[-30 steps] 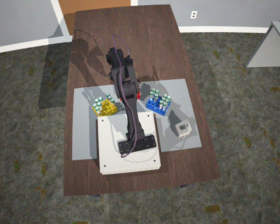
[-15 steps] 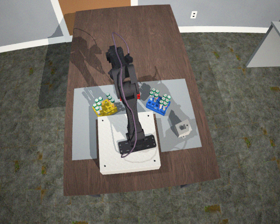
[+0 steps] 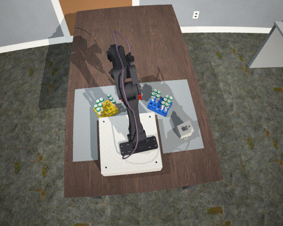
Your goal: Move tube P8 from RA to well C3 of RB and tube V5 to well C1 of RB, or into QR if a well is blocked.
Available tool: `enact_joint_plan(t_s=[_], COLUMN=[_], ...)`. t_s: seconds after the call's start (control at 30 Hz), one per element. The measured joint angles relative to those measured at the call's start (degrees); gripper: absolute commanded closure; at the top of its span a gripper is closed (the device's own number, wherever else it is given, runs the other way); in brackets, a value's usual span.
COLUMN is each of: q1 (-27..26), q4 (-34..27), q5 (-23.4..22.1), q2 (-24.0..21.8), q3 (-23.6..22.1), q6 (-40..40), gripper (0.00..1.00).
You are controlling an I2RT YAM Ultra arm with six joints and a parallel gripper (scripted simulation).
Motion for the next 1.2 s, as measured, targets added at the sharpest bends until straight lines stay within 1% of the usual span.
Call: enact_joint_plan(t_s=[0.67,0.97,1.2], q1=[-0.1,0.0,0.2], q4=[-3.5,-3.2,-2.6], q5=[0.0,0.0,0.0], q2=[-0.9,-3.0,-5.6], q3=[3.3,0.0,-3.4], q6=[-0.1,0.0,0.3], gripper=[1.0,1.0,1.0])
